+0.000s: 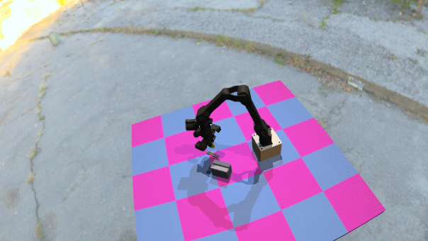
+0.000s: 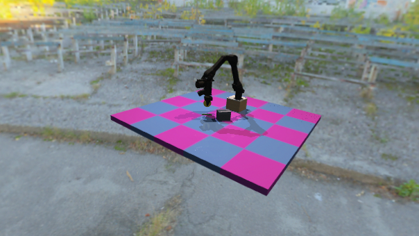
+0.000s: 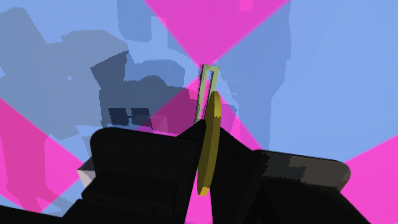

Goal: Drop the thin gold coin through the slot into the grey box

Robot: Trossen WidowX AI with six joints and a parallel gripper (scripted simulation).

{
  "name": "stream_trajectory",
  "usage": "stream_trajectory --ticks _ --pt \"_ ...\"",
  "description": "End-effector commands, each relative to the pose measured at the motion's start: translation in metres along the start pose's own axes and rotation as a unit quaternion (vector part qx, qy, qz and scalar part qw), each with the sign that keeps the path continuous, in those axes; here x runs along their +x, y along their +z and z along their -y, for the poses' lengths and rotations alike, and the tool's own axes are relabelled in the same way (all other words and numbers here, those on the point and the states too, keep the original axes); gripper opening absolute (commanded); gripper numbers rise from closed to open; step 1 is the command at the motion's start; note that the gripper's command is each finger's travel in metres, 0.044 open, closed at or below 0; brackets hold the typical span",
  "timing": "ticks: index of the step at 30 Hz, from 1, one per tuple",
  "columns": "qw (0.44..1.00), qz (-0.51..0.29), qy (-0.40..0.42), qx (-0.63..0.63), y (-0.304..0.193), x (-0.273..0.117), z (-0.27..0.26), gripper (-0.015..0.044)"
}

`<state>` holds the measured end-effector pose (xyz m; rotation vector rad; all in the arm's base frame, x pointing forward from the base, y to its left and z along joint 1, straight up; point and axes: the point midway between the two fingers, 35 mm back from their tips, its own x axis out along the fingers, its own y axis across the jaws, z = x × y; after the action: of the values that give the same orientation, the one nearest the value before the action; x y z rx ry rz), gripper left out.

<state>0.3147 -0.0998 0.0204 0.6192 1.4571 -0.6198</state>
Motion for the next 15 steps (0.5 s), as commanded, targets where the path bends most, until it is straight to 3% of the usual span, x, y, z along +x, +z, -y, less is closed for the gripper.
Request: stream_trajectory --ticks 1,9,15 --pt "1.0 0.005 0.001 0.002 0.001 -0.014 0.0 0.0" --pt "1.0 0.005 0.001 0.0 -0.001 -0.025 0.001 0.0" --pt "0.997 0.005 0.0 -0.076 0.001 -0.025 0.0 0.0"
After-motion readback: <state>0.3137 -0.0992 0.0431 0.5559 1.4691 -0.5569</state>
